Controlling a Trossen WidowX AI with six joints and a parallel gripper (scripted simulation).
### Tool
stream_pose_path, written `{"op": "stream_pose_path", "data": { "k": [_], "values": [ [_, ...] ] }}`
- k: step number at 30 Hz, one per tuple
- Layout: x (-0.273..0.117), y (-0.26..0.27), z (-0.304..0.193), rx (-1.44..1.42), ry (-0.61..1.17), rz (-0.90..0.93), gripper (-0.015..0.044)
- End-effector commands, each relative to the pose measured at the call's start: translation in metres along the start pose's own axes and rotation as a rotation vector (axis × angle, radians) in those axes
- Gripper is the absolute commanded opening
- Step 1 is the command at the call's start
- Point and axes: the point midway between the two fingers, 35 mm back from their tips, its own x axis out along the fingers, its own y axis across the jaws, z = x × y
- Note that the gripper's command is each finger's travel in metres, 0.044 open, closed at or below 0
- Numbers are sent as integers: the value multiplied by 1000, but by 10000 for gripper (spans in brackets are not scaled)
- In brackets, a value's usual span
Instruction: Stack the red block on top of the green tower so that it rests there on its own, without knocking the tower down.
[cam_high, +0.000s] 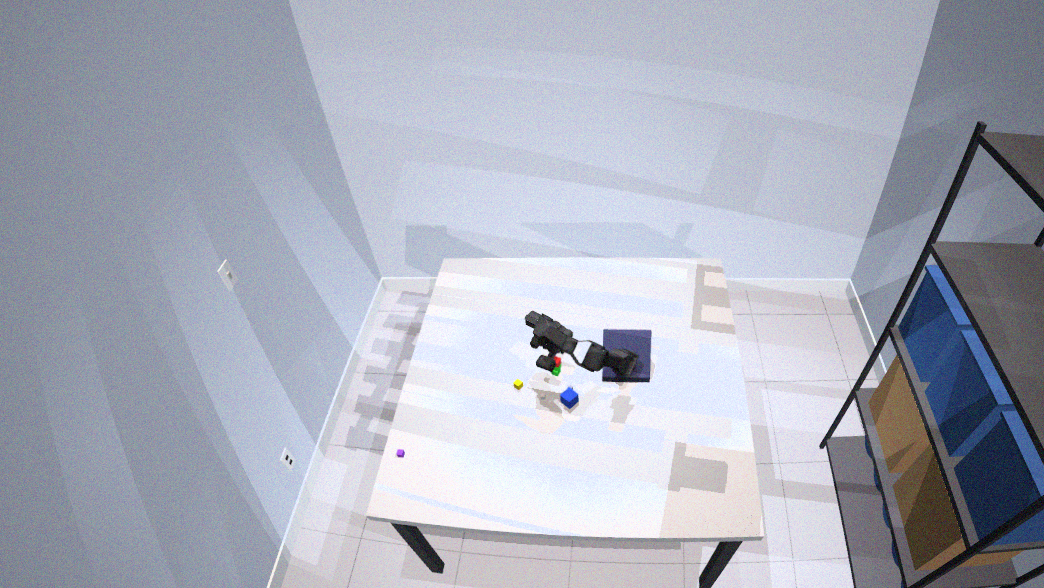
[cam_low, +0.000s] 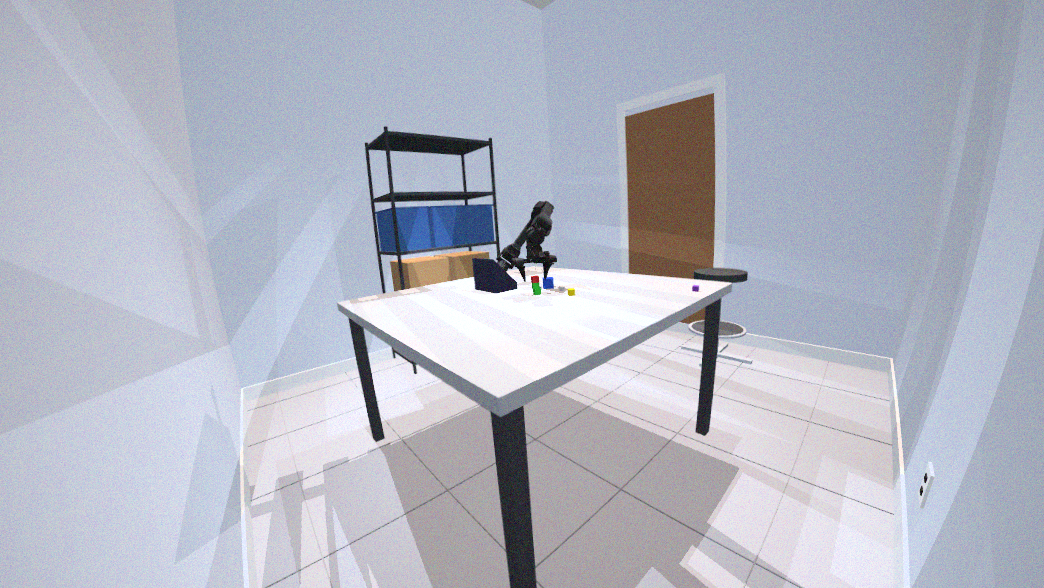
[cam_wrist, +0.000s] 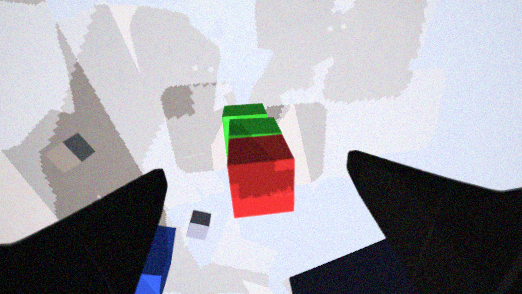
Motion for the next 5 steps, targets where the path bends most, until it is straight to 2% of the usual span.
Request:
{"op": "stream_pose_path", "data": {
  "k": [1, 5],
  "values": [
    [0, 0, 0, 0, 0, 0, 440],
    [0, 0, 0, 0, 0, 0, 440]
  ]
}}
